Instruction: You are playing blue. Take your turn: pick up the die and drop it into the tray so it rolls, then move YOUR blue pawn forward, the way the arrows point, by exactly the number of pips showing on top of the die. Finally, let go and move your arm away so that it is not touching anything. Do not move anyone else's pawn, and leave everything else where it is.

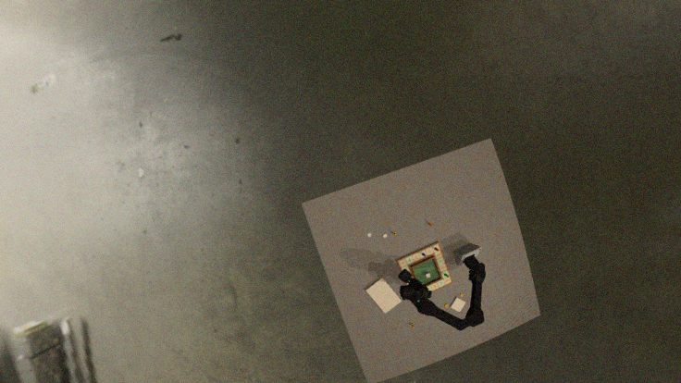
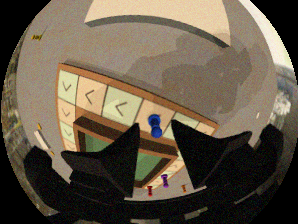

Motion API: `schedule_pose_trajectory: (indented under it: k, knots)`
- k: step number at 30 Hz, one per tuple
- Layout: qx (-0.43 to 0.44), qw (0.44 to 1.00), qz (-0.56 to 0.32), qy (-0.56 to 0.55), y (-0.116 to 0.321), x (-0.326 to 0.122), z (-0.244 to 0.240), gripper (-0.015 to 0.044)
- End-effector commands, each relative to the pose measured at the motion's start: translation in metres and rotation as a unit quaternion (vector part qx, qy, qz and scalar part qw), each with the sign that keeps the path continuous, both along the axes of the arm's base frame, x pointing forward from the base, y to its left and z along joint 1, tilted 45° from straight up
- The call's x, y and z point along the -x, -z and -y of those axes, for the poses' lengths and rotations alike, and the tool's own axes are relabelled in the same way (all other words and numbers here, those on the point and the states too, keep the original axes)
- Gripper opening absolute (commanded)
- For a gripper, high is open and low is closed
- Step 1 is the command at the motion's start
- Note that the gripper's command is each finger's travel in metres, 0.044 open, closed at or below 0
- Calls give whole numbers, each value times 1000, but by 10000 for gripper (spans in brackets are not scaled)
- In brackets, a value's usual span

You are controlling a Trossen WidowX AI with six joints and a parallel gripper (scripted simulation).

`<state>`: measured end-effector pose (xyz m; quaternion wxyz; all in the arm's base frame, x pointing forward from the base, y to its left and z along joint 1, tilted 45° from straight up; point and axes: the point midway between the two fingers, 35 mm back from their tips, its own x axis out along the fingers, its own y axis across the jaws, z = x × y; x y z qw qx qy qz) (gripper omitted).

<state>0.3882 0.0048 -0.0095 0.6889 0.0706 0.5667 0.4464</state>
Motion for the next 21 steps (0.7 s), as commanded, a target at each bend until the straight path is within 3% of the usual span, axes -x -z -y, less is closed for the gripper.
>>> schedule_pose_trajectory:
  k: [1, 7, 11, 16, 21]
  knots:
    - [0, 1000, 0, 0, -6, -1, 6, 289]
    - [-1, 1000, -3, 1, -35, -2, 35, 440]
    - [2, 1000, -12, 11, -40, 8, 43, 440]
    - [14, 993, -81, 83, -69, 85, 84, 440]
    - [13, 976, -153, 151, -93, 171, 96, 440]
